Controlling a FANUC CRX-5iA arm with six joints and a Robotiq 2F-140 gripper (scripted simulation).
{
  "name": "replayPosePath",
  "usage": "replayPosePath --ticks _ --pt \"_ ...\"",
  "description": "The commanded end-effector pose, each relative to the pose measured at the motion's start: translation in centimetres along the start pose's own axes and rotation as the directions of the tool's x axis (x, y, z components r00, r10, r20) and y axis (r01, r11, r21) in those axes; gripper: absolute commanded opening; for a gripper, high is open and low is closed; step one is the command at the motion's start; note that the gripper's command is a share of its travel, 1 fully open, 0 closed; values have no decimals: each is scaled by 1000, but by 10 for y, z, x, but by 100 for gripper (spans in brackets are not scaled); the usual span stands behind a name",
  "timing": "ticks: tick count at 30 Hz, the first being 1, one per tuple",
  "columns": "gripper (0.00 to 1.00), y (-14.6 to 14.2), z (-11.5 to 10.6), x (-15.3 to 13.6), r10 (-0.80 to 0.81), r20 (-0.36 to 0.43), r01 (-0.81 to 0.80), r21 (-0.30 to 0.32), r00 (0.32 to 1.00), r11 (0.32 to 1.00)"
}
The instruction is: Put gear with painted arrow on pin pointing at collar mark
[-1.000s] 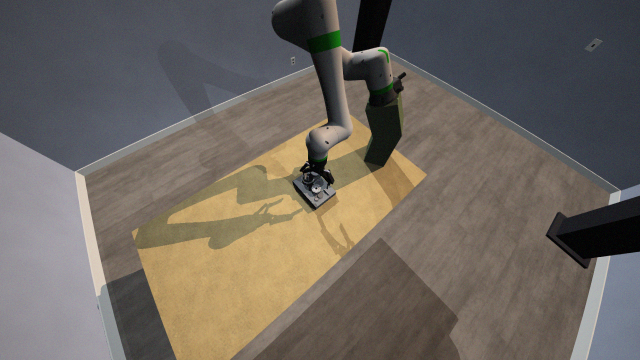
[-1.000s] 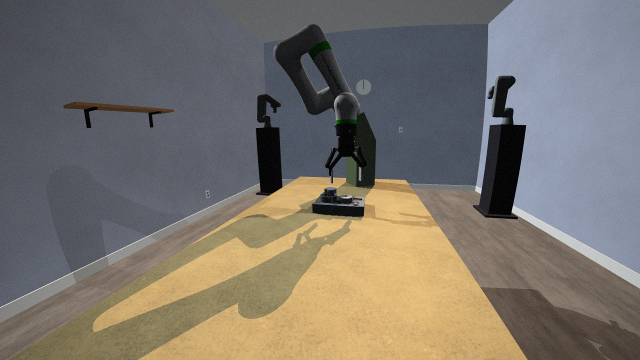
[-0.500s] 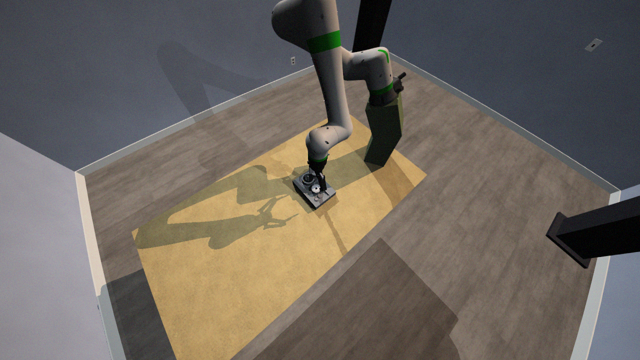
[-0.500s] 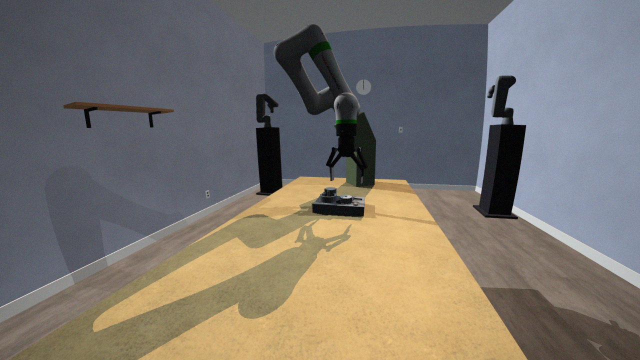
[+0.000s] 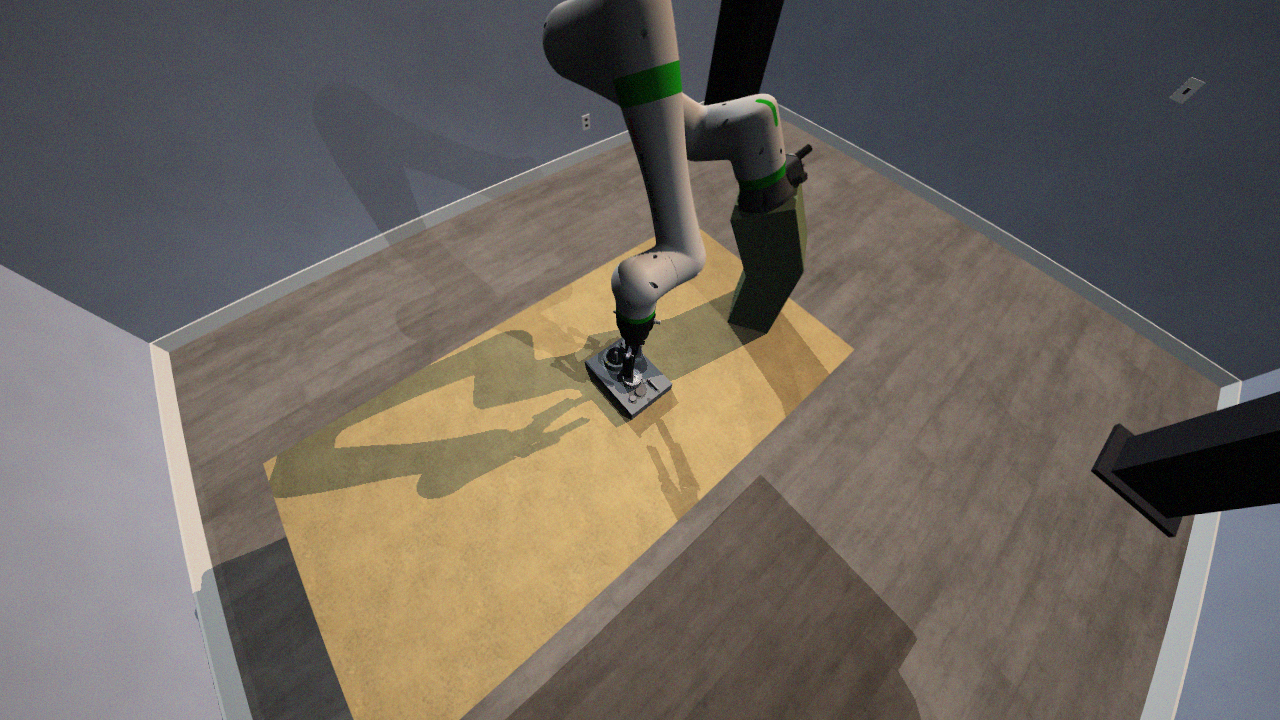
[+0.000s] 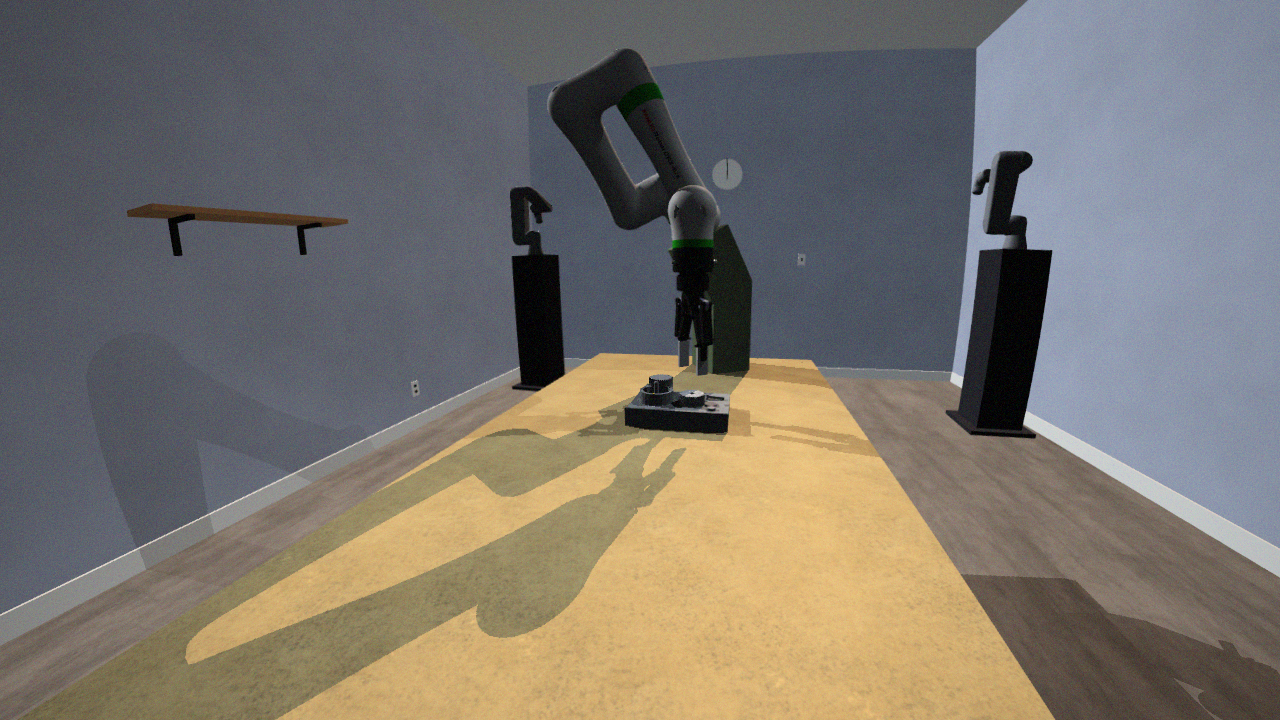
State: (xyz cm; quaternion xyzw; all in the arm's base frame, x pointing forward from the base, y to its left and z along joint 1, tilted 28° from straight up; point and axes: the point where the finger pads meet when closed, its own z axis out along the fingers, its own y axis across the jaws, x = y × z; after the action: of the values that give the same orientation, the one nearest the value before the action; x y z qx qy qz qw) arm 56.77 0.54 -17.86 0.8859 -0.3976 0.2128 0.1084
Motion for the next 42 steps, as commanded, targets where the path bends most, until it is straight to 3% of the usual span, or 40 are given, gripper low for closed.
replayPosePath --ticks 1,2,3,42 --pt "53 0 0 0 229 0 -229 0 973 973" --pt "53 0 0 0 229 0 -229 0 973 973" --pt "53 0 0 0 341 0 -341 0 940 940" --pt "53 0 4 0 341 -1 -341 0 940 940"
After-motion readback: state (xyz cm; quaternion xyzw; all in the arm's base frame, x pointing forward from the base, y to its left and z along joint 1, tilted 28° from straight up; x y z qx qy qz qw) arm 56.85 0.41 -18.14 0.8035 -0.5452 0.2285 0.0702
